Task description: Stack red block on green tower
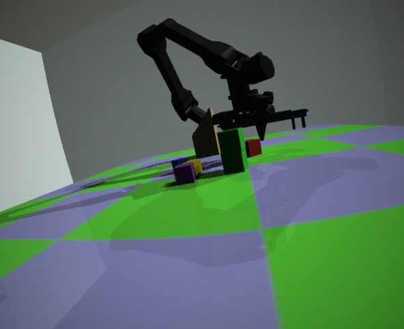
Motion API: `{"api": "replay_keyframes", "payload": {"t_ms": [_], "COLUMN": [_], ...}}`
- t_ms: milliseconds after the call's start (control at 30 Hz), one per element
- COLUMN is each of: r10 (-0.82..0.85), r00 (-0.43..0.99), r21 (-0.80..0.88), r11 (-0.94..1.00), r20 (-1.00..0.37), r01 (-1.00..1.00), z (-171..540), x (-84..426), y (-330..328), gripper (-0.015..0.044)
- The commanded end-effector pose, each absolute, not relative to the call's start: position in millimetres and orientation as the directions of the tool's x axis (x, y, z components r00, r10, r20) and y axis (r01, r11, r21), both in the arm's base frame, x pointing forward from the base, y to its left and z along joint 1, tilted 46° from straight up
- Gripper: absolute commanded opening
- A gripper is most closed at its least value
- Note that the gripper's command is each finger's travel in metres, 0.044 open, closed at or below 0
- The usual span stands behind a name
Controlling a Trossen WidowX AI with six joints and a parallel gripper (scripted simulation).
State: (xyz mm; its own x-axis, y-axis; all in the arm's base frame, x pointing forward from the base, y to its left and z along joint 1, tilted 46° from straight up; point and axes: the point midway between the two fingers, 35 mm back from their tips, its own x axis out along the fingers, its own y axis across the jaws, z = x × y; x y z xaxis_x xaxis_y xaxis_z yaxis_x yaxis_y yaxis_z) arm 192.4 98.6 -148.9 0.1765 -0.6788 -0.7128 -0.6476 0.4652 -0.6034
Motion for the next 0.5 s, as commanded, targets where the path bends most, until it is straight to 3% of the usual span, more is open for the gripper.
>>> {"api": "replay_keyframes", "payload": {"t_ms": [0, 467], "r10": [-0.684, -0.686], "r00": [0.177, 0.177], "r21": [-0.605, -0.606], "r11": [0.456, 0.454], "r20": [-0.707, -0.706], "r01": [-0.653, -0.653], "z": [-154.6, -165.9], "x": [192.7, 194.8], "y": [91.5, 79.0], "gripper": [0.0440, 0.0440]}}
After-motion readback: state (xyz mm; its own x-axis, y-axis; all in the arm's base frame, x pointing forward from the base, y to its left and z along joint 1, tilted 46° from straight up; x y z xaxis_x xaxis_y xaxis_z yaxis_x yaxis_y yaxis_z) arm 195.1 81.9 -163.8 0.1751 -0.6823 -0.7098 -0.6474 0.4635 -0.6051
